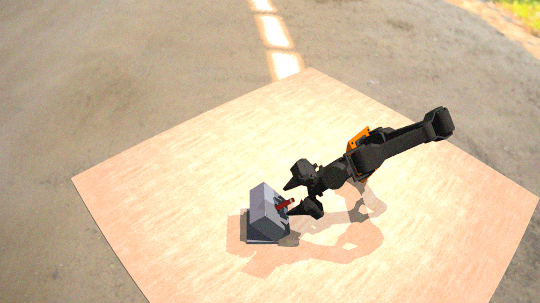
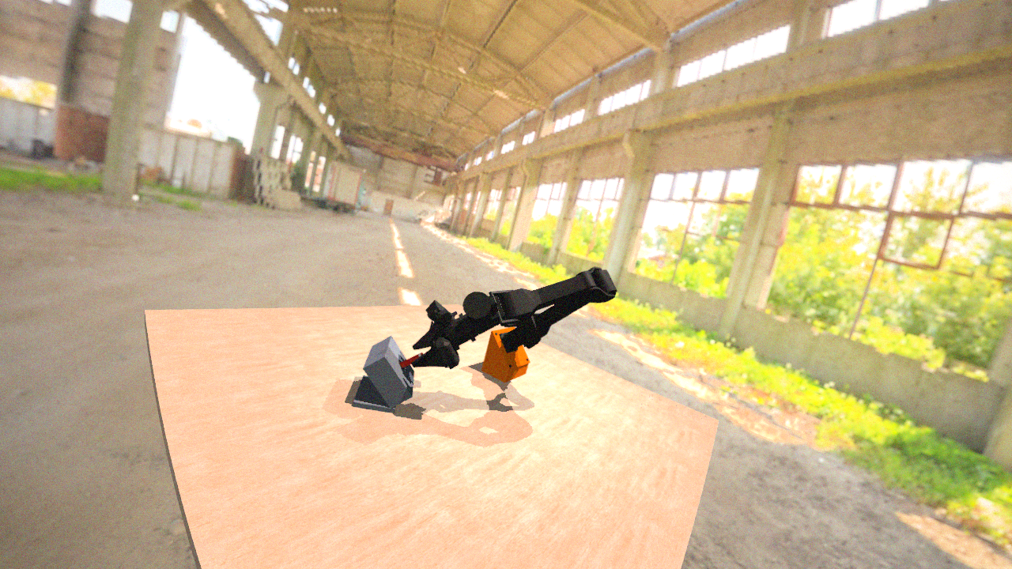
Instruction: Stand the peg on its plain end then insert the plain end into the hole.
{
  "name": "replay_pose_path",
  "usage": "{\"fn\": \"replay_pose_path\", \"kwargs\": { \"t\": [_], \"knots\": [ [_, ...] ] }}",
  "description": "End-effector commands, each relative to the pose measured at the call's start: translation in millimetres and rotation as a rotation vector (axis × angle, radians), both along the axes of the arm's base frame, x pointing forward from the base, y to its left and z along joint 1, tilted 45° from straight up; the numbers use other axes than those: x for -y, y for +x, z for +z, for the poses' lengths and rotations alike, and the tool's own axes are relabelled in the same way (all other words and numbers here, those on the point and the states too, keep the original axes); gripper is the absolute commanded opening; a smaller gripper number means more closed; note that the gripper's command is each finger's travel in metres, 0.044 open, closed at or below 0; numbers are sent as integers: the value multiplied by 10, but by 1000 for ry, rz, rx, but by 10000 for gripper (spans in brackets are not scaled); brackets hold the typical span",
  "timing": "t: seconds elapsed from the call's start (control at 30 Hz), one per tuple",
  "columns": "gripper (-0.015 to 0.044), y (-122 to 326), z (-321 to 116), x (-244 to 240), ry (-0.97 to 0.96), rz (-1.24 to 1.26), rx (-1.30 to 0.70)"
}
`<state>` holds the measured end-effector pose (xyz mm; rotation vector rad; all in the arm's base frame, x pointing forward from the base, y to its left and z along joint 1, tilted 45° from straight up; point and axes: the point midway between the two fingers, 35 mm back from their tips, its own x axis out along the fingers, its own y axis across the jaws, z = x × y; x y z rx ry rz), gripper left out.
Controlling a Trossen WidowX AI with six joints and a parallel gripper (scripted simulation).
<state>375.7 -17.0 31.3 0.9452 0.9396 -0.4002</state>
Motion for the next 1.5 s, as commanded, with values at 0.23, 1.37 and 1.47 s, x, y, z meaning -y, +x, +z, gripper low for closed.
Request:
{"fn": "replay_pose_path", "kwargs": {
  "t": [0.23,1.37,1.47],
  "knots": [
    [440,-70,117,13,-1,4,-3],
    [440,-298,501,77,-2,-4,-4],
    [440,-321,533,83,-2,-4,-4]
  ]
}}
